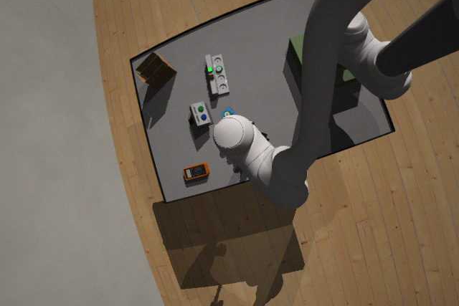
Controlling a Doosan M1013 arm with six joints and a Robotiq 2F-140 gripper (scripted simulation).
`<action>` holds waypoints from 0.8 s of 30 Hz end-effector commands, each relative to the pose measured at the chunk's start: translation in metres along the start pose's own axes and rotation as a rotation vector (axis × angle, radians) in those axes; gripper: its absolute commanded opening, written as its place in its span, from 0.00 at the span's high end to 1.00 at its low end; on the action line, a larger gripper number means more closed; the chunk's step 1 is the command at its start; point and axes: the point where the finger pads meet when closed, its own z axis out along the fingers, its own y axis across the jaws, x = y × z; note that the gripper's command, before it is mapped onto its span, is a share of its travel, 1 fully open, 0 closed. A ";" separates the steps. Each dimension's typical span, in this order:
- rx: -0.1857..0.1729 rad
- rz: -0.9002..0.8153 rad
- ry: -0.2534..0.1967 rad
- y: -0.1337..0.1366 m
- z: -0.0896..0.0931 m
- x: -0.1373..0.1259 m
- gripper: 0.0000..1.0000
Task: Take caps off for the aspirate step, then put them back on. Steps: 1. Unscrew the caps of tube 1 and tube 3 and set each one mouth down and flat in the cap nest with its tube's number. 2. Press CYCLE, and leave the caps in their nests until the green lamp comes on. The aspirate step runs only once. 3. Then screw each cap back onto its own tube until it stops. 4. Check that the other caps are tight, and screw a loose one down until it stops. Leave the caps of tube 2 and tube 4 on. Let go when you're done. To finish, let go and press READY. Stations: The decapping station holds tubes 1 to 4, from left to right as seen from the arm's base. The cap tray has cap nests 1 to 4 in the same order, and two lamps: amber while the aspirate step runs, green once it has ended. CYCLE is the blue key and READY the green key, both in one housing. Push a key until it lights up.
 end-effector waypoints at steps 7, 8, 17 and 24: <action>-0.001 0.300 0.000 0.001 -0.001 0.000 0.70; -0.001 0.350 0.000 0.001 -0.001 0.000 0.70; -0.001 0.700 0.001 0.001 -0.001 0.000 0.70; -0.001 1.047 0.001 0.001 0.000 0.000 0.70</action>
